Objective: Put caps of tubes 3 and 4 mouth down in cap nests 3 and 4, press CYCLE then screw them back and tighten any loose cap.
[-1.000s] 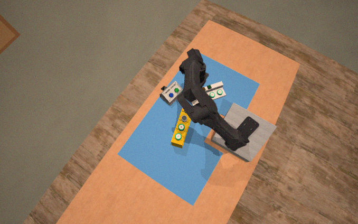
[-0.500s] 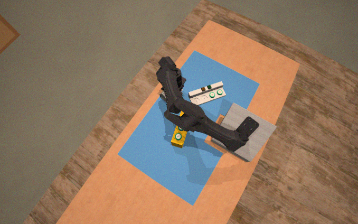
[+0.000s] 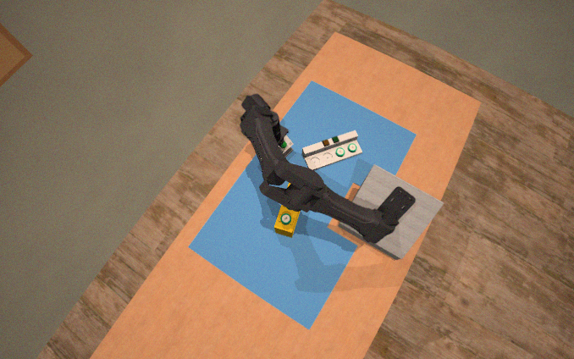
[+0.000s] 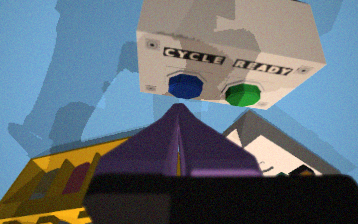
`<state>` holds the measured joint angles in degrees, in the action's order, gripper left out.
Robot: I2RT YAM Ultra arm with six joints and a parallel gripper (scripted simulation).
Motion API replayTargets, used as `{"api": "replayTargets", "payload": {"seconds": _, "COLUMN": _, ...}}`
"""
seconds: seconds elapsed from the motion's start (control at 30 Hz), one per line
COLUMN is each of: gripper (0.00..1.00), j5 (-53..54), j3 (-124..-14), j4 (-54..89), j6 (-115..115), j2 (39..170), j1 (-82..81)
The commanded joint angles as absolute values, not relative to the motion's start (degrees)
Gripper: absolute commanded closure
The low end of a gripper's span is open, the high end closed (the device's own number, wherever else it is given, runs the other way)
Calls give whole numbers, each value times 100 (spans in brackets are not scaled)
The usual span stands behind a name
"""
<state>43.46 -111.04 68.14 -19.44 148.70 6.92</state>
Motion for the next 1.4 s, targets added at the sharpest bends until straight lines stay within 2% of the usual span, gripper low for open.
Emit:
{"api": "replayTargets", "payload": {"seconds": 0.0, "gripper": 100, "j5": 4350, "j3": -11135, "j4": 6814, "j6": -1901, "j2": 14830, "j1": 827}}
{"api": "replayTargets", "payload": {"seconds": 1.03, "gripper": 100, "j5": 4328, "j3": -11286, "j4": 6964, "j6": -2002, "j2": 14900, "j1": 904}}
{"api": "replayTargets", "payload": {"seconds": 1.37, "gripper": 100, "j5": 4370, "j3": -11024, "j4": 6543, "j6": -1801, "j2": 14921, "j1": 752}}
